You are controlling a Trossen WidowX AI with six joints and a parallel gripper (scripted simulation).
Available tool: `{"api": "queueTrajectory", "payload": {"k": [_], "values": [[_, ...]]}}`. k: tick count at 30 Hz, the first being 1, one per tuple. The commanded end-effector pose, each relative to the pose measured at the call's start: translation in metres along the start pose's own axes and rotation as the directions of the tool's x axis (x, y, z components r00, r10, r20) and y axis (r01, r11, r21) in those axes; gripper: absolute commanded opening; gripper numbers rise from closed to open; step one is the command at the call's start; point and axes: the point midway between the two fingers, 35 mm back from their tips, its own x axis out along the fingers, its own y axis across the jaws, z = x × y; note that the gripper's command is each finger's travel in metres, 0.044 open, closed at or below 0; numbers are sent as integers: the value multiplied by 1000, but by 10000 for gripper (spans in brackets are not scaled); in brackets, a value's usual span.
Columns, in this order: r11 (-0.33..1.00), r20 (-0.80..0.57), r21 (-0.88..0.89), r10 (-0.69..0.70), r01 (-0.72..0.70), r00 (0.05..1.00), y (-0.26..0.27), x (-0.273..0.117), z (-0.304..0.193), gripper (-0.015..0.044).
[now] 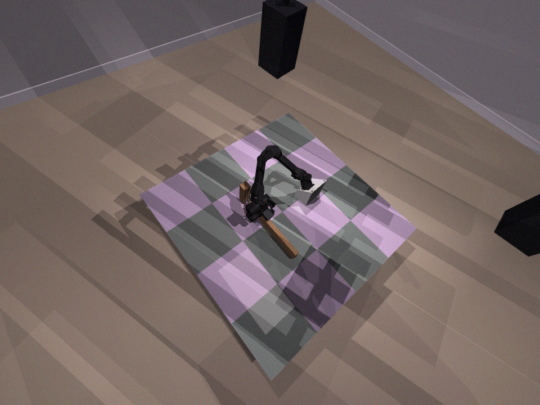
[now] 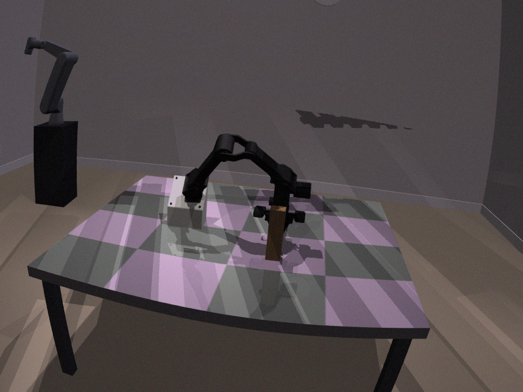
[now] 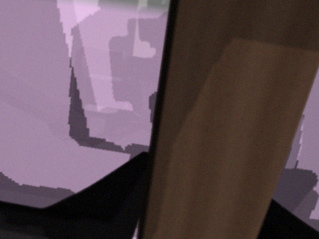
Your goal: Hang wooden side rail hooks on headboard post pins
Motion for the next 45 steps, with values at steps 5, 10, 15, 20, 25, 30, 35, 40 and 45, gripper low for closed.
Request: {"api": "queueTrajectory", "payload": {"k": [5, 10, 15, 20, 25, 30, 35, 40, 45], "values": [[1000, -4, 8, -1, 1, 1000, 0, -2, 0, 0], [1000, -4, 8, -1, 1, 1000, 0, -3, 0, 0], [1000, -4, 8, -1, 1, 1000, 0, -3, 0, 0], [1000, -3, 8, -1, 1, 1000, 0, -4, 0, 0], [1000, -3, 8, -1, 1, 1000, 0, -5, 0, 0], [1000, -3, 8, -1, 1, 1000, 0, -6, 0, 0], [1000, -3, 8, -1, 1, 1000, 0, -7, 0, 0], [1000, -3, 8, -1, 1, 1000, 0, -8, 0, 0], [1000, -3, 8, -1, 1, 1000, 0, -8, 0, 0]]}}
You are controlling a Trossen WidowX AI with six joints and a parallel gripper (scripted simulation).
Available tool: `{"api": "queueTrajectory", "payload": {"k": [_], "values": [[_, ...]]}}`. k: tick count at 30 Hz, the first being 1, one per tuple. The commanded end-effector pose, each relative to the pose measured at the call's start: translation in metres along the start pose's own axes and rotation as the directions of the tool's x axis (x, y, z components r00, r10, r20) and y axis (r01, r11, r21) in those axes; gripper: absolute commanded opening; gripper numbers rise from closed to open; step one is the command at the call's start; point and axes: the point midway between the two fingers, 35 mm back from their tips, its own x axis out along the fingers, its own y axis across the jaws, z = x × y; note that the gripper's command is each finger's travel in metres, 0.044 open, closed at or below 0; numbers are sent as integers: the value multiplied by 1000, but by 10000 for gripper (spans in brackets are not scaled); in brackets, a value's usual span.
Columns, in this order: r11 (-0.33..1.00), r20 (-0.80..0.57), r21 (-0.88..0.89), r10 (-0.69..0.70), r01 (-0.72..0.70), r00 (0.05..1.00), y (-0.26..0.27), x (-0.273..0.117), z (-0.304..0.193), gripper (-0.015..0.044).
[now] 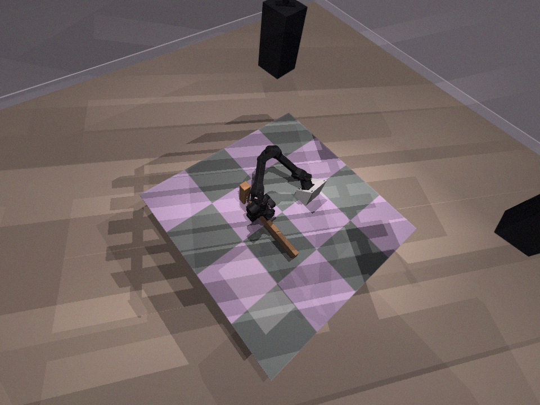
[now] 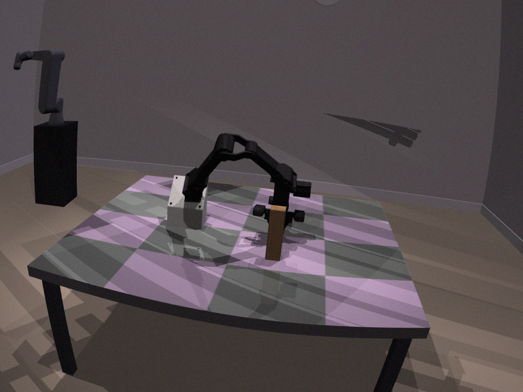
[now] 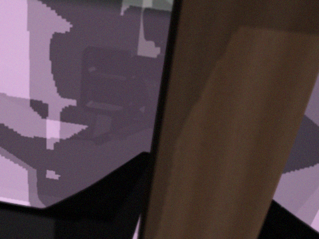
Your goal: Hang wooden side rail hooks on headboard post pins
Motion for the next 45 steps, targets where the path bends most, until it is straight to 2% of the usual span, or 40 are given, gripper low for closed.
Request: {"api": "queueTrajectory", "payload": {"k": [1, 45], "values": [[1000, 0, 3, -14, 14, 1000, -3, -6, 0, 0], [1000, 0, 3, -14, 14, 1000, -2, -13, 0, 0]]}}
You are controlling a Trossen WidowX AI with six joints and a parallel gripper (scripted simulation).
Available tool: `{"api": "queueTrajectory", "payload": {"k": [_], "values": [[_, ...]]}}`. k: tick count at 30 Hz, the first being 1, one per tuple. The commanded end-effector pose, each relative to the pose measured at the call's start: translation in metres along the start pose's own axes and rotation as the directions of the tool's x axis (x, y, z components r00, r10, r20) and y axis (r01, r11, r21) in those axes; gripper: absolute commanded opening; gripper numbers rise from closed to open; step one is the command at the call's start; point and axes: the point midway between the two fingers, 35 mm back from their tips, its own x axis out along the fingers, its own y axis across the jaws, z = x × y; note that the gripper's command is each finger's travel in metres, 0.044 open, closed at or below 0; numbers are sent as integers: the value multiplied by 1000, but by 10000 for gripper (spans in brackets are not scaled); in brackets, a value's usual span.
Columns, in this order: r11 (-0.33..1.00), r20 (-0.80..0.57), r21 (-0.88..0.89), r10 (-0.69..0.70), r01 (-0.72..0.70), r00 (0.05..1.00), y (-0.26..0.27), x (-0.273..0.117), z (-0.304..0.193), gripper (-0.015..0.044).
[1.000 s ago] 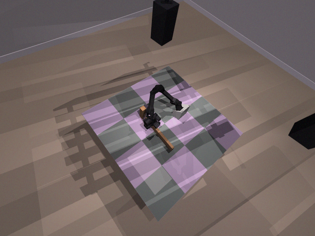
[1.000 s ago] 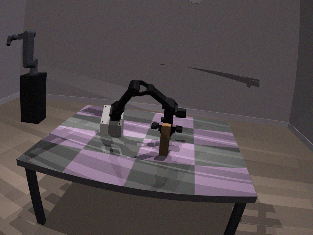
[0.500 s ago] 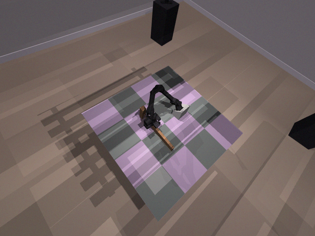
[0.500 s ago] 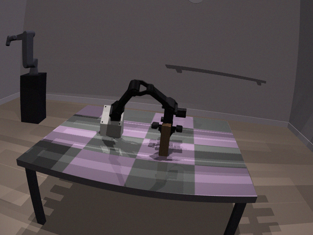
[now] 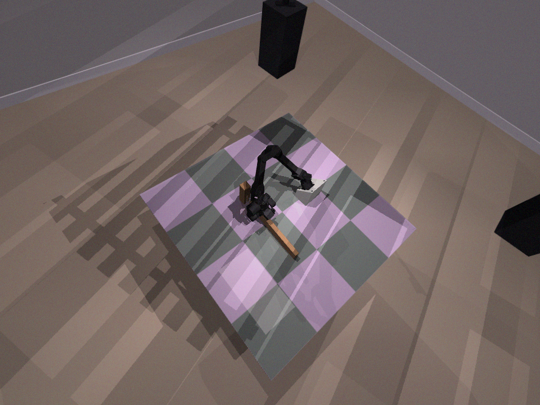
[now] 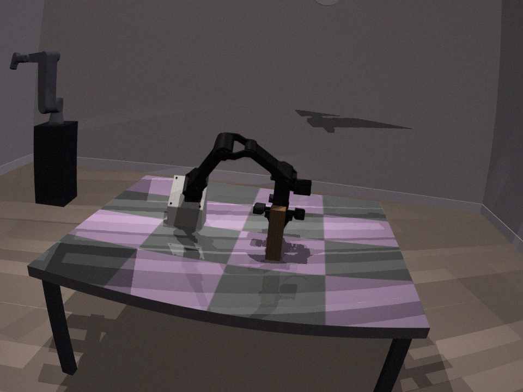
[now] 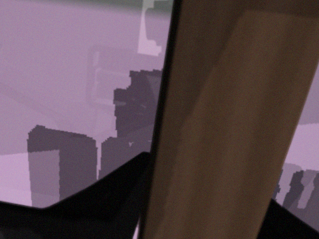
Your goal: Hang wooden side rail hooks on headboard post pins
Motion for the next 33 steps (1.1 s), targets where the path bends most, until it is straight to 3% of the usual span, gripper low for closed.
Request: {"api": "queueTrajectory", "payload": {"k": [1, 33], "values": [[1000, 0, 4, -14, 14, 1000, -2, -6, 0, 0], [1000, 1, 4, -14, 14, 1000, -2, -11, 0, 0]]}}
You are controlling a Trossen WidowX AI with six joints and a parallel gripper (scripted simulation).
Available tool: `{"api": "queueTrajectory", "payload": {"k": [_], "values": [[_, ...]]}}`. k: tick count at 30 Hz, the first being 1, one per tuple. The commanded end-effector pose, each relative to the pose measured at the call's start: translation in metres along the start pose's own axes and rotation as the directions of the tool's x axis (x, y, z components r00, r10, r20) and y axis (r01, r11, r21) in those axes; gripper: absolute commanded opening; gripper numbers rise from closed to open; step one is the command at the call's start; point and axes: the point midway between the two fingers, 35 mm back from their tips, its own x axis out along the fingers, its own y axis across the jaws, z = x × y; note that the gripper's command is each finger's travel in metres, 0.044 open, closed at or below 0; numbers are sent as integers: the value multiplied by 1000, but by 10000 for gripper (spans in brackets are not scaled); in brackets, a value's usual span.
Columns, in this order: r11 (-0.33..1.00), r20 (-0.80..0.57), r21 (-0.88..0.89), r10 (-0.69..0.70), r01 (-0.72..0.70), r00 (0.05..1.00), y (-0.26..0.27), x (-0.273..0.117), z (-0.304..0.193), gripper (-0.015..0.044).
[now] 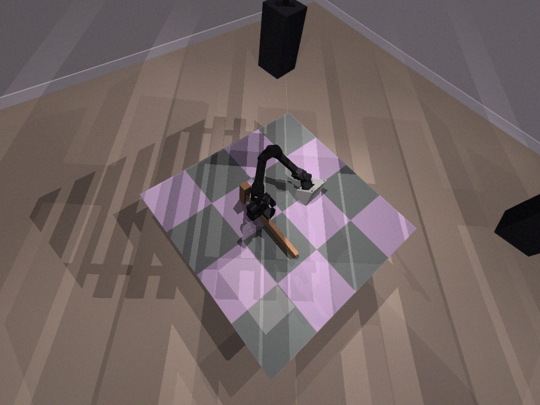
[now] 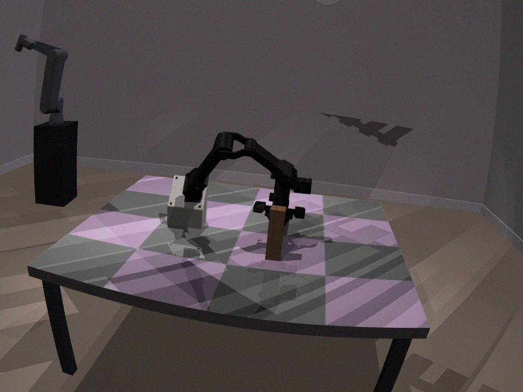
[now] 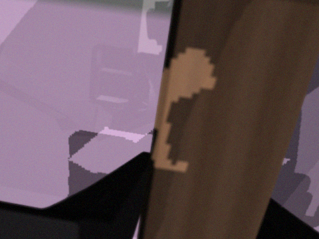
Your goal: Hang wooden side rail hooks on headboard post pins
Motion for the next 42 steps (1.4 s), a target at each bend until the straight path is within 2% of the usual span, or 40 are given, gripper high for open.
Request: {"api": "queueTrajectory", "payload": {"k": [1, 42], "values": [[1000, 1, 4, -14, 14, 1000, -3, -5, 0, 0], [1000, 0, 4, -14, 14, 1000, -7, -2, -5, 0]]}}
